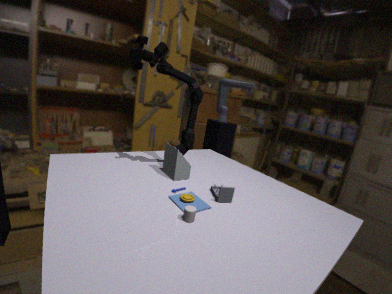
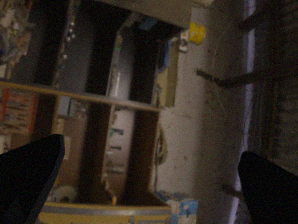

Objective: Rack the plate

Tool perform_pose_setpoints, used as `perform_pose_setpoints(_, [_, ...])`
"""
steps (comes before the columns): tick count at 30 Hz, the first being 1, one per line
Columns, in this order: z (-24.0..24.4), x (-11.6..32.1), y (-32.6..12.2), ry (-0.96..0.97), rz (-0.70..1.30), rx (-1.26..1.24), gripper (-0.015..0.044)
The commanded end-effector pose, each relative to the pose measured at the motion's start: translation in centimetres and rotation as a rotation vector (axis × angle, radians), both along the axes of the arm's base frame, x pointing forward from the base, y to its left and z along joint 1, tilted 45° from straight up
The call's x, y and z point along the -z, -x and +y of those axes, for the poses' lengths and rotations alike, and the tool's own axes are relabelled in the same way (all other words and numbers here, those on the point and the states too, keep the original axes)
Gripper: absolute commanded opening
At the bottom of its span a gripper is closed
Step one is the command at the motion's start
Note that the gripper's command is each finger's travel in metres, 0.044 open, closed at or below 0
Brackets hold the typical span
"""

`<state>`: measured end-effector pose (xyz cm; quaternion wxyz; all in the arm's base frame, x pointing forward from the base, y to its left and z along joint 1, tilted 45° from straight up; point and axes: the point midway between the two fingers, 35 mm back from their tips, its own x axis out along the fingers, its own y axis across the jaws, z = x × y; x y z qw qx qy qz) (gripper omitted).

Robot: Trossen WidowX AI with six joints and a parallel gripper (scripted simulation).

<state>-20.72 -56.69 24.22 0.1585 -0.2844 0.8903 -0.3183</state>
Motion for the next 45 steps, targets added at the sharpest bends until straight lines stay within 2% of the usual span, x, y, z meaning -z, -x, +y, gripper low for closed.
perform_pose_setpoints(1, [-1.6, 2.6, -4.1, -0.039, -0.071, -0.115, 0.04])
perform_pose_setpoints(12, [-3.2, 8.9, -15.7, -0.166, -0.29, -0.392, 0.04])
perform_pose_setpoints(22, [-1.1, 14.3, -26.0, -0.324, -0.51, -0.562, 0.04])
perform_pose_setpoints(33, [4.7, 19.8, -36.1, -0.57, -0.755, -0.659, 0.04])
perform_pose_setpoints(45, [14.3, 24.3, -44.6, -0.896, -0.986, -0.631, 0.04])
